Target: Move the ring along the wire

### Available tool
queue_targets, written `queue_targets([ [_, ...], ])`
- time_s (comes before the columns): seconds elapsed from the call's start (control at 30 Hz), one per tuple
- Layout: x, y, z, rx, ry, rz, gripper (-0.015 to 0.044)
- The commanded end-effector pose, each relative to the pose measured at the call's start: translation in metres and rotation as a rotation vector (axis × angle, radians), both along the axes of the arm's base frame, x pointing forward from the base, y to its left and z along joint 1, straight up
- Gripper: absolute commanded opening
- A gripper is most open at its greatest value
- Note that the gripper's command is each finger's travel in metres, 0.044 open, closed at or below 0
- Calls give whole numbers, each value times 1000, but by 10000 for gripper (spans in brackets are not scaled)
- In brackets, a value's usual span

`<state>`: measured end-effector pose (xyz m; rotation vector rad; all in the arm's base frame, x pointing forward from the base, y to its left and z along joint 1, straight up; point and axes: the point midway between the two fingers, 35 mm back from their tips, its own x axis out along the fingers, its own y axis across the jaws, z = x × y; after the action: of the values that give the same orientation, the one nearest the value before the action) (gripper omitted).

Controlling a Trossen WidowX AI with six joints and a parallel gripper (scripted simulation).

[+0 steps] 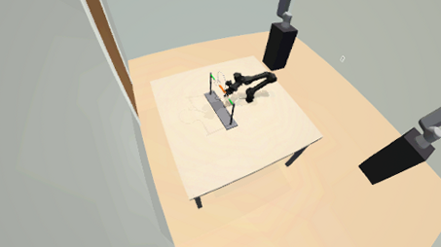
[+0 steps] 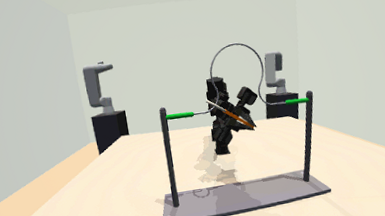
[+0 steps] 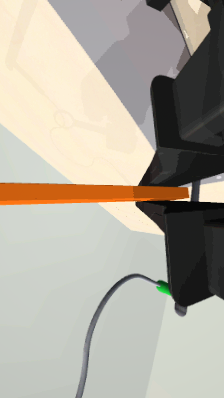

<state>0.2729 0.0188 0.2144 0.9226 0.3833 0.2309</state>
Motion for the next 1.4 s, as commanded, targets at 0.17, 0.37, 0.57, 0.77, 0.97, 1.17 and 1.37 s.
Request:
queue_targets([
  [0.17,-17,8,32,185,80,112,-150],
  [0.37,-26,10,51,307,117,183,-150],
  [0.57,-27,14,70,440,122,200,-150],
  [0.77,-28,16,85,536,125,205,-150],
  [0.97,-28,15,104,660,126,212,-150],
  [1.17,-28,13,121,767,130,219,-150],
  [1.37,-28,9,136,849,136,224,-150],
])
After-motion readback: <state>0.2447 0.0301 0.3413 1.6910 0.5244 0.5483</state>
